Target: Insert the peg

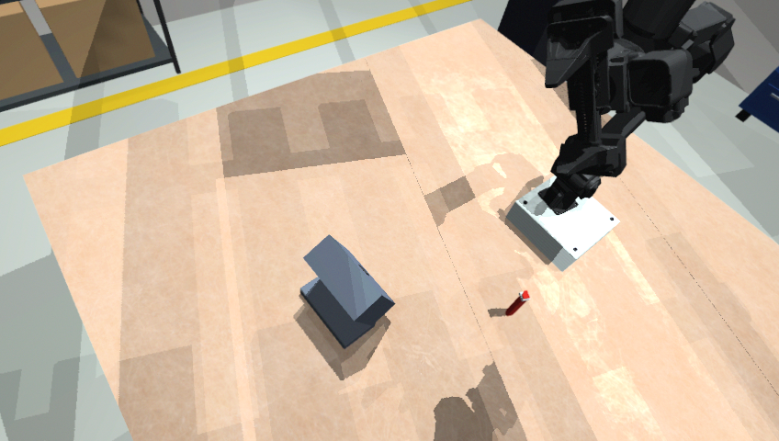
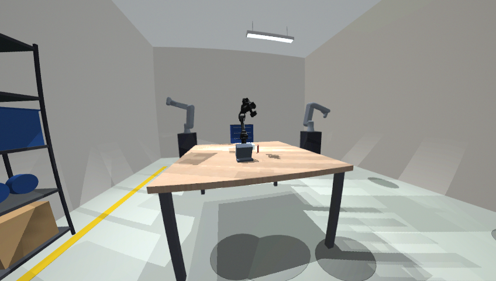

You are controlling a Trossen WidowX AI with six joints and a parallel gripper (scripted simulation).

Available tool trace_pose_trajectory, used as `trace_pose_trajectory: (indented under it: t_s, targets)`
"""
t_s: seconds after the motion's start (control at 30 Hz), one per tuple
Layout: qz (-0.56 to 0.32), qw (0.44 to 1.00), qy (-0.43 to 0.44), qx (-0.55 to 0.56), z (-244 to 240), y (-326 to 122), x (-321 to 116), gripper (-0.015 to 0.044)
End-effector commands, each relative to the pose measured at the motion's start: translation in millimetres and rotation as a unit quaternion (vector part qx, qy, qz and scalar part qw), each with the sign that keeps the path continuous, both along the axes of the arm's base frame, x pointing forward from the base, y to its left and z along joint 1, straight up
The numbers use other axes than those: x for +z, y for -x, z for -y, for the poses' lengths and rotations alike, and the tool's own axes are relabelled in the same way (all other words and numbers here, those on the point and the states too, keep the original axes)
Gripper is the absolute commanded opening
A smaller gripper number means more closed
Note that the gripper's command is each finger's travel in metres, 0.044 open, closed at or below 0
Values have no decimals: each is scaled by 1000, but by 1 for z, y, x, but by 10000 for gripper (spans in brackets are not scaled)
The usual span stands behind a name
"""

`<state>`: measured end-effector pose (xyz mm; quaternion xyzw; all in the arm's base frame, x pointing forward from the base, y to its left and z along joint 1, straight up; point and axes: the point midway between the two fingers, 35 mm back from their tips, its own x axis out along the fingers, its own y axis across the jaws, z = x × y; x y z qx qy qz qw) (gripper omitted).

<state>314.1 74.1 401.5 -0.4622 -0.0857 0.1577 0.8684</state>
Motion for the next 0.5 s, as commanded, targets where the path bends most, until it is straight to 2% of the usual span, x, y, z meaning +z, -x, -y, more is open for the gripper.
trace_pose_trajectory:
  t_s: [0.0,0.47]
  targets:
    - [-70,998,-1,6,-10,-13,-33,440]
    - [-276,961,23,20,-44,-23,-134,440]
